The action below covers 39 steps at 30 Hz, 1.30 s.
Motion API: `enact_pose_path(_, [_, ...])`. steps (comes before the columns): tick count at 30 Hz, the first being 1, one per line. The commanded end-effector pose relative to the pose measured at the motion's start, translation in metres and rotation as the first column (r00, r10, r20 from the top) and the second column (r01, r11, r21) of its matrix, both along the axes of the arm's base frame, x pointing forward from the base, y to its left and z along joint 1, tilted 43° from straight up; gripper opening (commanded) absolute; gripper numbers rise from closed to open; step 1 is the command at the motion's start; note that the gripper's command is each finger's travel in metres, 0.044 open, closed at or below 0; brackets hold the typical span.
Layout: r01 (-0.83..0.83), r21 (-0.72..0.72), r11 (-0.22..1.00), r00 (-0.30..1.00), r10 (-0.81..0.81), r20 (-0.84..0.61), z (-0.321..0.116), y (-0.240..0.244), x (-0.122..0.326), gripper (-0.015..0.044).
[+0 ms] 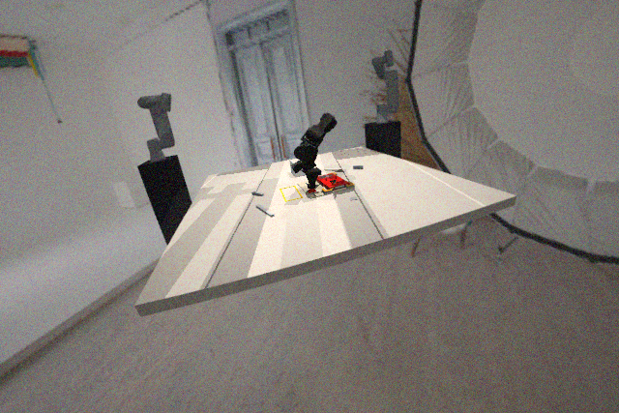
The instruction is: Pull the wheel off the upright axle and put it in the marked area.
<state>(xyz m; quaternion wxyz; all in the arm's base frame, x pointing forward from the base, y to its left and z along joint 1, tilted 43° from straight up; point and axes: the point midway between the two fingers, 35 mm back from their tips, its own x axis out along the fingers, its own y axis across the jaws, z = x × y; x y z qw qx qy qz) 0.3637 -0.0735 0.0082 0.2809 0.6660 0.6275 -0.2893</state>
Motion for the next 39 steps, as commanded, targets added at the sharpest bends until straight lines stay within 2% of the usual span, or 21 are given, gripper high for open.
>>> enact_pose_path(1, [-0.002, 0.000, 1.000, 1.000, 0.002, 0.001, 0.0010, -0.0010, -0.0002, 0.0000])
enact_pose_path(39, [0.002, -0.001, 1.000, 1.000, -0.002, 0.003, 0.0101, -0.0098, -0.0004, 0.0000])
